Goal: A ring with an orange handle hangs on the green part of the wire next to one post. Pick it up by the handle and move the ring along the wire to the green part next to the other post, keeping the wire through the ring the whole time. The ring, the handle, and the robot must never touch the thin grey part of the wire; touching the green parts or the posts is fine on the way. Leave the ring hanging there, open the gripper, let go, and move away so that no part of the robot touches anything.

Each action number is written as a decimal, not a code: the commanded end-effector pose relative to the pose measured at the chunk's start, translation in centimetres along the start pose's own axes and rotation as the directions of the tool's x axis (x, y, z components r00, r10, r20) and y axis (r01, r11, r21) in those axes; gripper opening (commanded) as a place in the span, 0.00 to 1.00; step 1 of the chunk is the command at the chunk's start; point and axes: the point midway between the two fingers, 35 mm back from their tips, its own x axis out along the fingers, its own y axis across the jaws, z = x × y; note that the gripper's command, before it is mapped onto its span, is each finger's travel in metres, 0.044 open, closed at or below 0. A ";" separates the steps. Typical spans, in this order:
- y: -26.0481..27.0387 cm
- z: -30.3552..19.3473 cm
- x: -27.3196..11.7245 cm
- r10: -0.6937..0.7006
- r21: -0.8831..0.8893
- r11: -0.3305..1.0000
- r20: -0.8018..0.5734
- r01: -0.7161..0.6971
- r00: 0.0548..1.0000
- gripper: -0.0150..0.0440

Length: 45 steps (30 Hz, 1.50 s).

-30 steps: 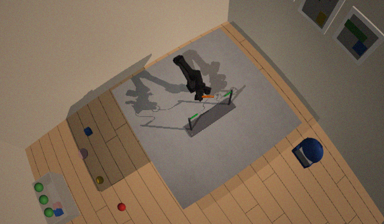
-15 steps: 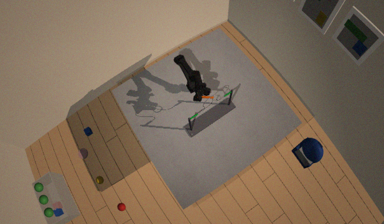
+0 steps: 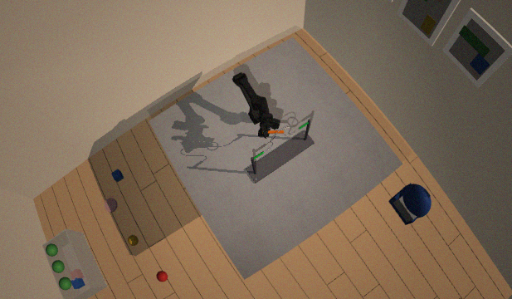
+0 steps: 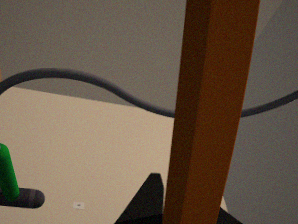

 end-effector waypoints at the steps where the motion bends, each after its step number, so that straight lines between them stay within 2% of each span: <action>1: 1.0 0.0 -0.1 0.029 0.044 0.999 -0.008 -0.029 1.000 0.00; 12: 4.8 0.5 -0.9 0.161 0.247 0.957 -0.012 -0.153 0.987 0.00; 22: 8.3 1.8 -2.1 0.290 0.441 0.857 0.012 -0.265 0.957 0.00; 36: 12.2 4.8 -4.4 0.450 0.674 0.628 0.092 -0.388 0.888 0.00; 45: 14.4 7.6 -5.3 0.464 0.789 0.435 0.216 -0.434 0.859 0.00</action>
